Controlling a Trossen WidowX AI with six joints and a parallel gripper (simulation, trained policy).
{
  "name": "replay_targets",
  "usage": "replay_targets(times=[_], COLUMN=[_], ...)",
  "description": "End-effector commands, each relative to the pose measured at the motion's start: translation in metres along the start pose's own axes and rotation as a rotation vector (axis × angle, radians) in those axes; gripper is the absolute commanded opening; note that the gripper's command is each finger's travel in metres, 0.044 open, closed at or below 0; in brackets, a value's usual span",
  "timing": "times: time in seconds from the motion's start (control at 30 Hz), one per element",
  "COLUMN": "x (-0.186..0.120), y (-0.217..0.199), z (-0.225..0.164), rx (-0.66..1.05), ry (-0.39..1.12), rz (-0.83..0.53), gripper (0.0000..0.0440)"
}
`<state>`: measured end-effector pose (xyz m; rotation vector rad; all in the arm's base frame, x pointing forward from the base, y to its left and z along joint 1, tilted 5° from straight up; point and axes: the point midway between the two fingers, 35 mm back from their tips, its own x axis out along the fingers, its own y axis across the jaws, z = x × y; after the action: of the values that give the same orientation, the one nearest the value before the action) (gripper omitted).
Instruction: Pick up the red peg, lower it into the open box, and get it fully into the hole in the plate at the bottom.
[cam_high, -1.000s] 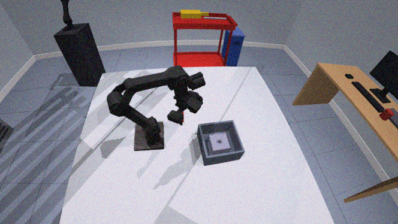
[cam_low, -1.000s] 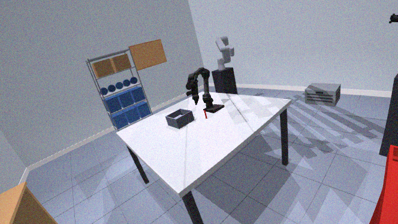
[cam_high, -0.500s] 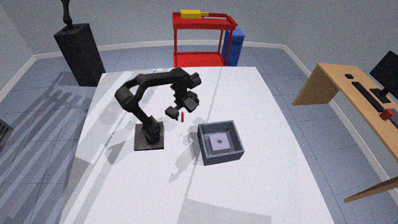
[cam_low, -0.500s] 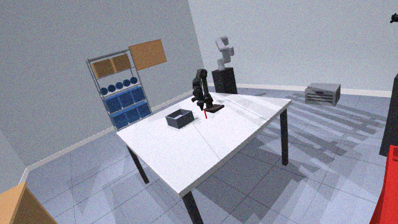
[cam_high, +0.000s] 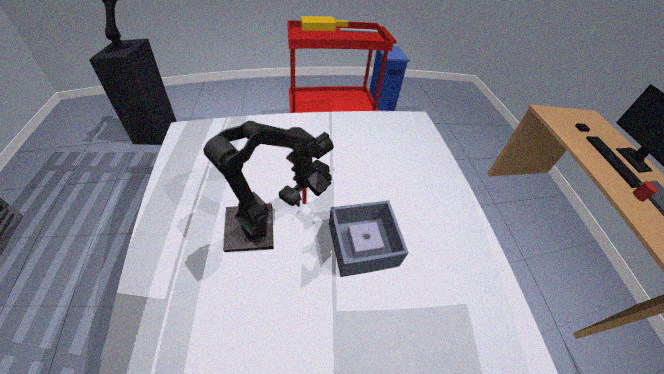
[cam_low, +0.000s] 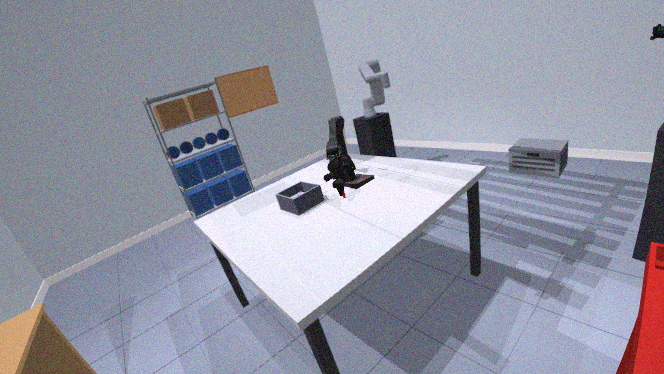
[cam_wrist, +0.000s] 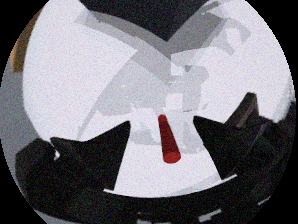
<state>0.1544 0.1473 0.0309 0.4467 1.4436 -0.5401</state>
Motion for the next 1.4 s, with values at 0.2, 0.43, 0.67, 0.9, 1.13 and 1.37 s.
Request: replay_targets(times=[0.2,0.43,0.67,0.9,1.13,1.37], x=[0.024,0.029,0.002,-0.033,-0.064,-0.080], y=[-0.005,-0.007,0.003,0.010,0.016,0.017], z=[-0.004,-0.005,0.009,0.025,0.046,0.075], rx=[0.010,0.015,-0.003,0.008,0.066,0.155], ry=[0.029,0.034,-0.024,-0.072,-0.124,-0.173], rz=[-0.062,-0.111,-0.081,-0.047,-0.013,0.006], gripper=[0.0182,0.0022,0.0000,0.0000,0.0000,0.0000])
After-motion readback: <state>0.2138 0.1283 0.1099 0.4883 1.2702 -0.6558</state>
